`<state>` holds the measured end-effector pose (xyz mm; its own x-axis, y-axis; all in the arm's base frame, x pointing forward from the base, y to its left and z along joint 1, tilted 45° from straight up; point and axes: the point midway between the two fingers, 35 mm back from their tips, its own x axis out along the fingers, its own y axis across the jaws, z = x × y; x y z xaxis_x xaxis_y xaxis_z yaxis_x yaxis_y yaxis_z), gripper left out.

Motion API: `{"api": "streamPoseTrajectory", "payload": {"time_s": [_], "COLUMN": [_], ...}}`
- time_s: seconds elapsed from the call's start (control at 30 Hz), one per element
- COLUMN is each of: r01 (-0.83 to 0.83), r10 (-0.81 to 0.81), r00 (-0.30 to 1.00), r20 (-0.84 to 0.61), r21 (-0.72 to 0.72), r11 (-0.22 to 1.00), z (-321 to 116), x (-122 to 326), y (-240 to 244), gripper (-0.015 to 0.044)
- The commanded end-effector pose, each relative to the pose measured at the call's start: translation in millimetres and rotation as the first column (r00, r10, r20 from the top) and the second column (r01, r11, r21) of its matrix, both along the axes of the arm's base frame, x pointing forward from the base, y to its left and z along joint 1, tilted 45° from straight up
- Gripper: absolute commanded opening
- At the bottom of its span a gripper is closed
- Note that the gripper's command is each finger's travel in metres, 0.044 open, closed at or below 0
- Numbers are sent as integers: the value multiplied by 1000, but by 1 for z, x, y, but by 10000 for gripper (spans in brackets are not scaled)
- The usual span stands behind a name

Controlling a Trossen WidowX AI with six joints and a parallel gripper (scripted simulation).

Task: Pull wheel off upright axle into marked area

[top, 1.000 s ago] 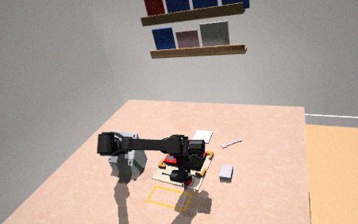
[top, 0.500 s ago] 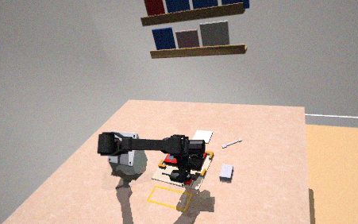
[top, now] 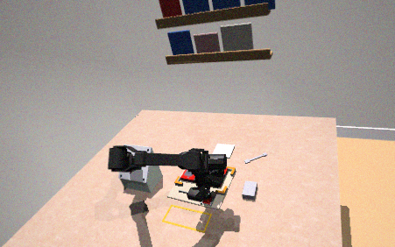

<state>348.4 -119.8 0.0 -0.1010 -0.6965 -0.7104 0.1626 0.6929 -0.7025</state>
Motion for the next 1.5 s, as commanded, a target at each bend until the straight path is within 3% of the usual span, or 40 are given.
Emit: {"api": "streamPoseTrajectory", "payload": {"time_s": [0.0,1.47], "r01": [-21,-21], "r10": [21,21], "r00": [1000,1000], "r20": [-3,-6], "r21": [1,0], "r11": [1000,1000], "z": [7,17], "x": [2,3], "y": [10,20], "gripper": [0,0]}}
